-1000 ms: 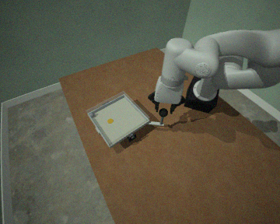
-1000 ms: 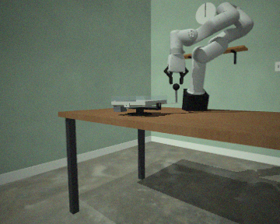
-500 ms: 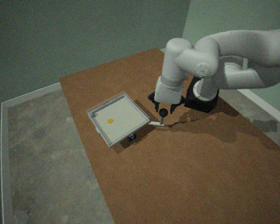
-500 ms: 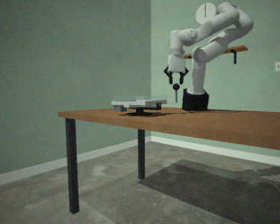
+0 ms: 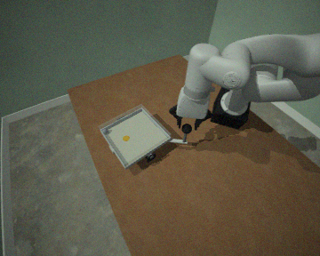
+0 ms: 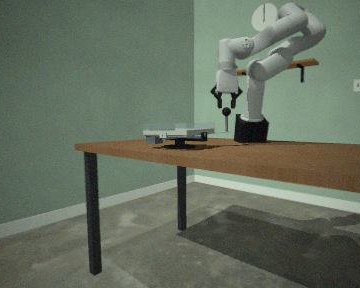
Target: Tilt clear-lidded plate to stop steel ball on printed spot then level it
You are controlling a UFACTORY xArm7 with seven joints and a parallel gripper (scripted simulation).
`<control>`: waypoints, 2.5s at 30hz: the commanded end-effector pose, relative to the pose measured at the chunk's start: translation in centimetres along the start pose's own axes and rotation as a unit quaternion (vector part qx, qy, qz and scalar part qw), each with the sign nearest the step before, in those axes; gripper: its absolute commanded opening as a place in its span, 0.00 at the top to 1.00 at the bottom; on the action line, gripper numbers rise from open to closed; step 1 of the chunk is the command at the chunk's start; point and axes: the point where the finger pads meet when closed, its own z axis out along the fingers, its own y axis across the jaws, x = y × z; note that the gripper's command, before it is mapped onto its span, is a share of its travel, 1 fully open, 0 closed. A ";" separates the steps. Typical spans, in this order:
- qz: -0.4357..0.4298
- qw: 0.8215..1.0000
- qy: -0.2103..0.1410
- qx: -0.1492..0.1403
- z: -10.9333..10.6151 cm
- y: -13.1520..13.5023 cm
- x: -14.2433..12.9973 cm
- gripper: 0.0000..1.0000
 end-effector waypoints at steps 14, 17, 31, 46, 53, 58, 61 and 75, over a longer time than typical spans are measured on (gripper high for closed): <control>0.000 1.000 0.001 -0.001 0.5 0.1 0.1 0.39; 0.000 1.000 0.001 -0.001 0.8 0.1 0.1 0.39; 0.000 1.000 0.001 -0.001 2.1 0.1 0.1 0.39; 0.000 1.000 0.001 -0.001 3.1 0.1 0.1 0.39; 0.000 1.000 0.001 -0.001 3.4 0.1 0.1 0.39; 0.000 1.000 0.001 -0.001 3.4 0.1 0.1 0.39; 0.000 1.000 0.001 -0.001 3.4 0.1 0.1 0.39; 0.000 1.000 0.001 -0.001 3.4 0.1 0.1 1.00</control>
